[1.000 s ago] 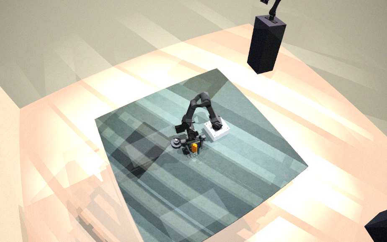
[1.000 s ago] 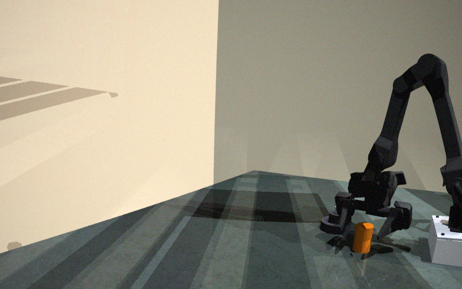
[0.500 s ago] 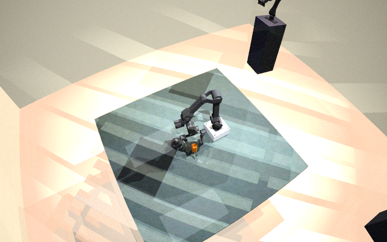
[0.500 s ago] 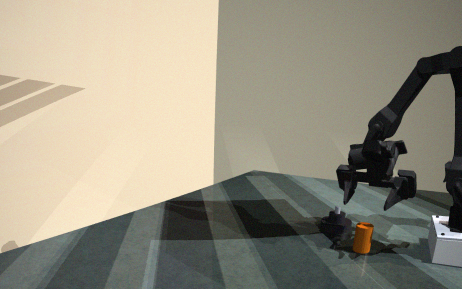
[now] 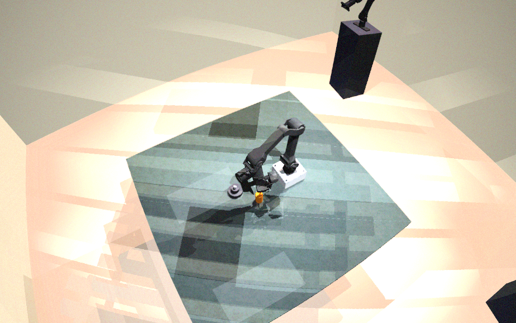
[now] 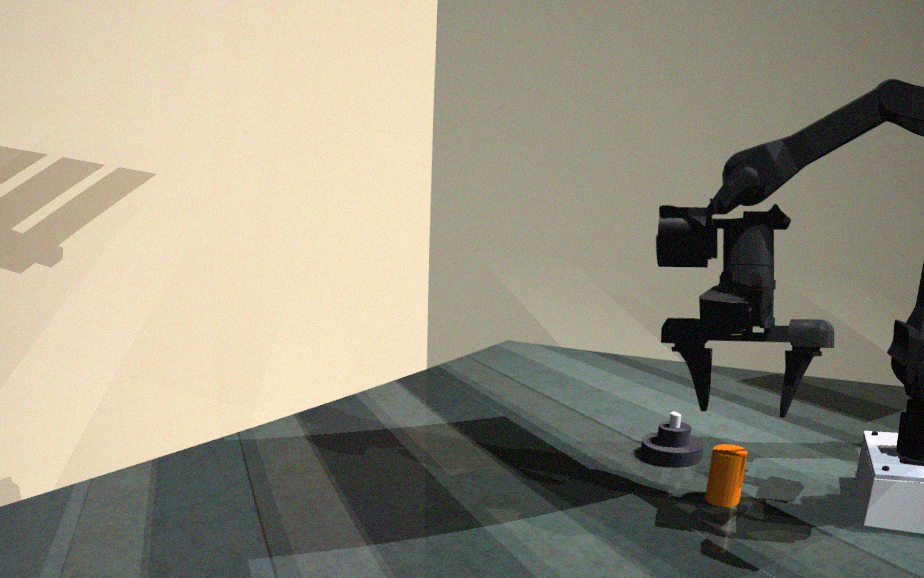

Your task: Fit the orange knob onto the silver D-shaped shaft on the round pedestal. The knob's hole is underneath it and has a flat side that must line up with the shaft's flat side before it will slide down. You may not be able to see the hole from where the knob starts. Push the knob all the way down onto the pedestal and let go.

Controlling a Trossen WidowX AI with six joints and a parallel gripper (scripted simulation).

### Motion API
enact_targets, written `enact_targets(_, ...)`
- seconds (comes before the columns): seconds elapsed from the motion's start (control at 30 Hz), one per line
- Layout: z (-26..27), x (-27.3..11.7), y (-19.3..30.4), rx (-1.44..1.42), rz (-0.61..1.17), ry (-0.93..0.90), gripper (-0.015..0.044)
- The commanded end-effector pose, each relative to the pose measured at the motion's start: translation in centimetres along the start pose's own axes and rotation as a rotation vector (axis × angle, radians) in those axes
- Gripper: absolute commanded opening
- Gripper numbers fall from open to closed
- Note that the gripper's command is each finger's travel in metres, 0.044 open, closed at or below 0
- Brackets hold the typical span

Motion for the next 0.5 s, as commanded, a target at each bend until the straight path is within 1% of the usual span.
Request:
enact_targets(0.0, -0.12, -1.92, -0.44, 0.030, 0.154, 0.124, 0.0440)
enact_targets(0.37, -0.12, -1.93, -0.33, 0.030, 0.154, 0.124, 0.0440)
enact_targets(0.4, -0.12, -1.93, -0.33, 0.045, 0.153, 0.125, 0.0440)
enact_targets(0.47, -0.12, -1.93, -0.33, 0.171, 0.145, 0.134, 0.0440)
Point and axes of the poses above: the point midway between the two fingers, 35 mm back from their tips, its own x axis out along the fingers, its own z axis across the jaws, y = z × x, the point moved 3 cm from there along -x, back along the fingers, and after that the axes turned 3 degrees about x, right-handed, at the moved point
